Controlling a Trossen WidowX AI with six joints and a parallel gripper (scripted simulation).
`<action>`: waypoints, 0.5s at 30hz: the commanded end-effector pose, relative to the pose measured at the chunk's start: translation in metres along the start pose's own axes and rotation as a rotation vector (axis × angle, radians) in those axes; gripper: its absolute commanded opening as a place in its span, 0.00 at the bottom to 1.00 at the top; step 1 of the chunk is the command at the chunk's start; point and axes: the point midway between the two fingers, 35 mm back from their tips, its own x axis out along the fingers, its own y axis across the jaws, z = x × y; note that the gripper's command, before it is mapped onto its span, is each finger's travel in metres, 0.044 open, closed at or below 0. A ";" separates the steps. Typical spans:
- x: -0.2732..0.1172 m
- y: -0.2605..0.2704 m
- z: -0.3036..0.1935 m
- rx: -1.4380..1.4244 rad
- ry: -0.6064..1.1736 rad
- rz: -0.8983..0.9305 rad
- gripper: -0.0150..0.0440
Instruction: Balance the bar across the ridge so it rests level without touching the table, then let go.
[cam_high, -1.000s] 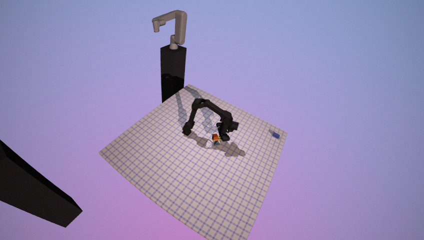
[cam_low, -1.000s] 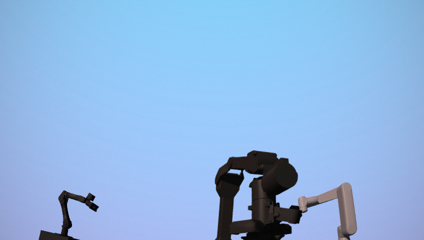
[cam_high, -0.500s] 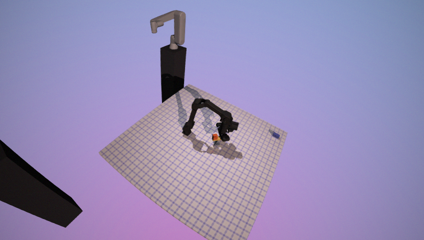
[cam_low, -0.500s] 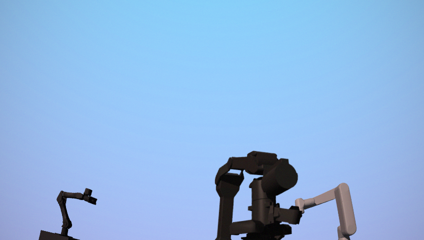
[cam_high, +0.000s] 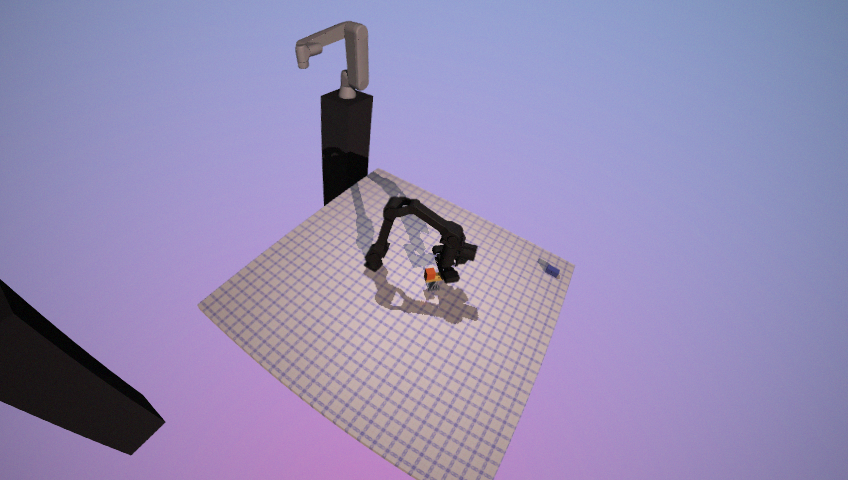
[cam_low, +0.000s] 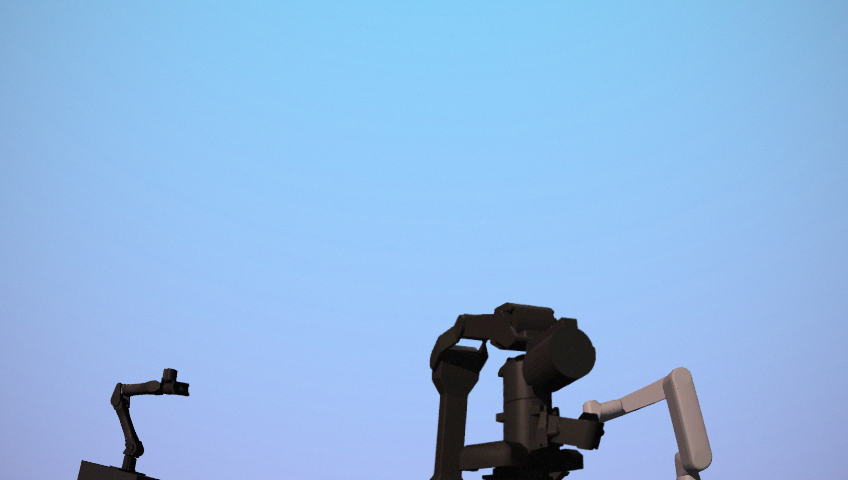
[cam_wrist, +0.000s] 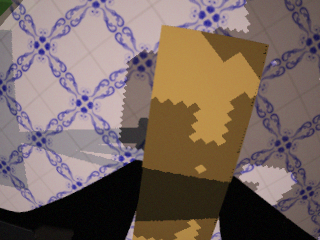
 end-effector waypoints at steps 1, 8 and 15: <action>0.000 0.000 0.000 0.002 -0.003 -0.002 0.25; 0.000 0.000 0.000 0.002 -0.003 -0.002 0.25; 0.001 0.000 0.000 0.002 -0.003 -0.002 0.25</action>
